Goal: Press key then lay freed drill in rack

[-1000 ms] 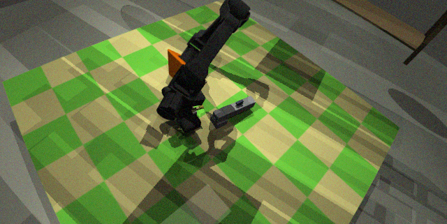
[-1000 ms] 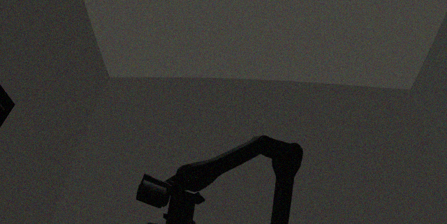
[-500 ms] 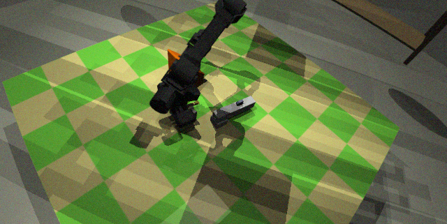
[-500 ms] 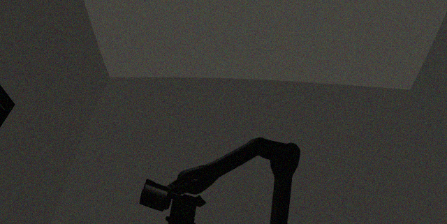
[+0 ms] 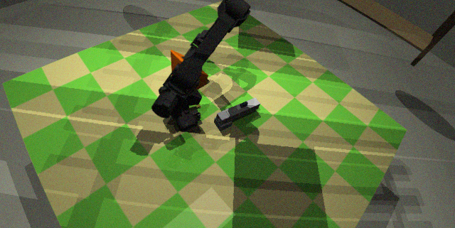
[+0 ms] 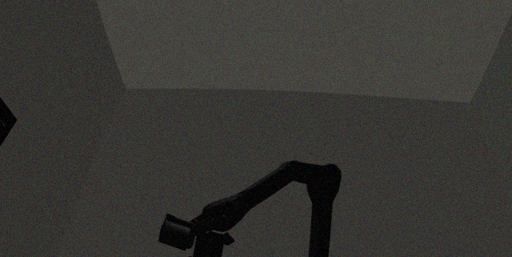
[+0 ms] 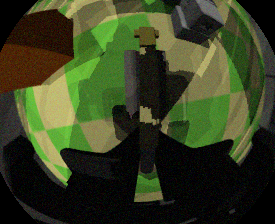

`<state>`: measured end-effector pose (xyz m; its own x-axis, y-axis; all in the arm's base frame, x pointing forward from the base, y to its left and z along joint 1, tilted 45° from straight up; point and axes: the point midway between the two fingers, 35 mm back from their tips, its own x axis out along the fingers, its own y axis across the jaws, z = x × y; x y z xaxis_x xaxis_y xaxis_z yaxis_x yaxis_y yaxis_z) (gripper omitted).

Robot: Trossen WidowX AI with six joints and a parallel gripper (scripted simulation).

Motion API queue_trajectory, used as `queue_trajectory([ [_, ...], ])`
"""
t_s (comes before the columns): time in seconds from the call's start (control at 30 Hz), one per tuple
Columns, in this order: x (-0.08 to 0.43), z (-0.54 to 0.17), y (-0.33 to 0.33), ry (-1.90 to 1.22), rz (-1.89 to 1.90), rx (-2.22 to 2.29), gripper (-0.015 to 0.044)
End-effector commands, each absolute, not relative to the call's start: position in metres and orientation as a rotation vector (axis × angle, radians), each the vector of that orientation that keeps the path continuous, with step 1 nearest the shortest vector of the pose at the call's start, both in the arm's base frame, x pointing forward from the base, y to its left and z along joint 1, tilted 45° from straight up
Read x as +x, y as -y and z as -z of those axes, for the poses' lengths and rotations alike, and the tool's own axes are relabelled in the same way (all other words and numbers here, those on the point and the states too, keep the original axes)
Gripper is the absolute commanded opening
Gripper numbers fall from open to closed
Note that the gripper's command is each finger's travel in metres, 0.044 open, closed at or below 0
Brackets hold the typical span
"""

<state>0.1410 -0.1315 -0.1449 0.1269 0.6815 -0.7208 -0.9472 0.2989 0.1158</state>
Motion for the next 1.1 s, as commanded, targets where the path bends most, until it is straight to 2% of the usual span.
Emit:
queue_trajectory([
  [0.0, 0.141, 0.148, 0.128, -0.768, -1.231, -0.413, 0.0000],
  [0.73, 0.145, 0.166, 0.110, -0.767, -1.231, -0.412, 0.0000],
  [1.07, 0.145, 0.163, 0.115, -0.769, -1.234, -0.420, 0.0263],
])
